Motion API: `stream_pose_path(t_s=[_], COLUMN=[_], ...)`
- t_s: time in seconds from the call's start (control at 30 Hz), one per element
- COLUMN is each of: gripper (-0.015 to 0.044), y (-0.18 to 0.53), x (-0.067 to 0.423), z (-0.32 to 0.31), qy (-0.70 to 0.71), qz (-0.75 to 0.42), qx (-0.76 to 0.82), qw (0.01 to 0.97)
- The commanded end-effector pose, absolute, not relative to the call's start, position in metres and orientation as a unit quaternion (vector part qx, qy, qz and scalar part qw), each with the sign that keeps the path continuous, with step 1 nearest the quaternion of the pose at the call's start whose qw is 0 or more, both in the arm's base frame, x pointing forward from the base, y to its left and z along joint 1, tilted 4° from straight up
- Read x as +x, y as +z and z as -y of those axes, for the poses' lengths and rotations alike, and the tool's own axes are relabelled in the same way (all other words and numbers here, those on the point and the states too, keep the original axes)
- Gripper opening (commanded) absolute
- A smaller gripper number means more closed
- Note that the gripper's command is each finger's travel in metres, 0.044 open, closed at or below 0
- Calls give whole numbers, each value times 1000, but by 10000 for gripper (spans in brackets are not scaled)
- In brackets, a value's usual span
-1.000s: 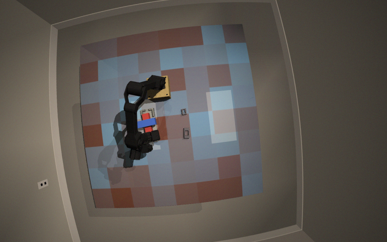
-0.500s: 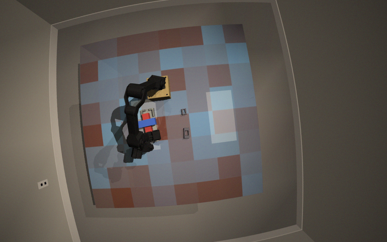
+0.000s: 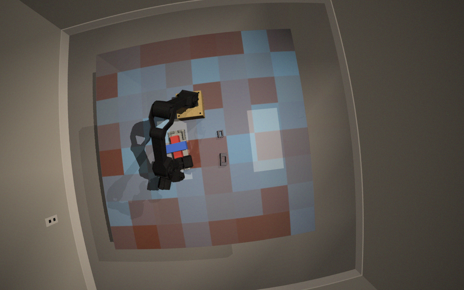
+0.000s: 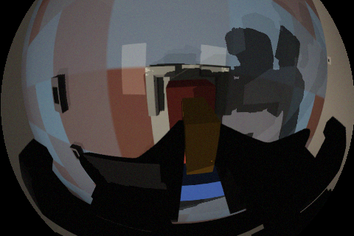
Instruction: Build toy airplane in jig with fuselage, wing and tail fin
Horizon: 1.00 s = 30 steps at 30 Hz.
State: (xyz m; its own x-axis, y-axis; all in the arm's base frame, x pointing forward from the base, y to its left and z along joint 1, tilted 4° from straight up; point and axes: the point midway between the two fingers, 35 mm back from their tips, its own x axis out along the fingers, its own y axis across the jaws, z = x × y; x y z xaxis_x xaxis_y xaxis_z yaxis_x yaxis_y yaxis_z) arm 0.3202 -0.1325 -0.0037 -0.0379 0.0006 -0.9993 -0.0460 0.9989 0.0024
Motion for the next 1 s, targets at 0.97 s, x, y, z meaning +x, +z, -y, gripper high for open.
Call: stream_pose_path(t_s=[0.97], gripper=[260], y=[88], x=[328], z=[133], qy=[17], qz=[-720], qx=[-18], qw=[693])
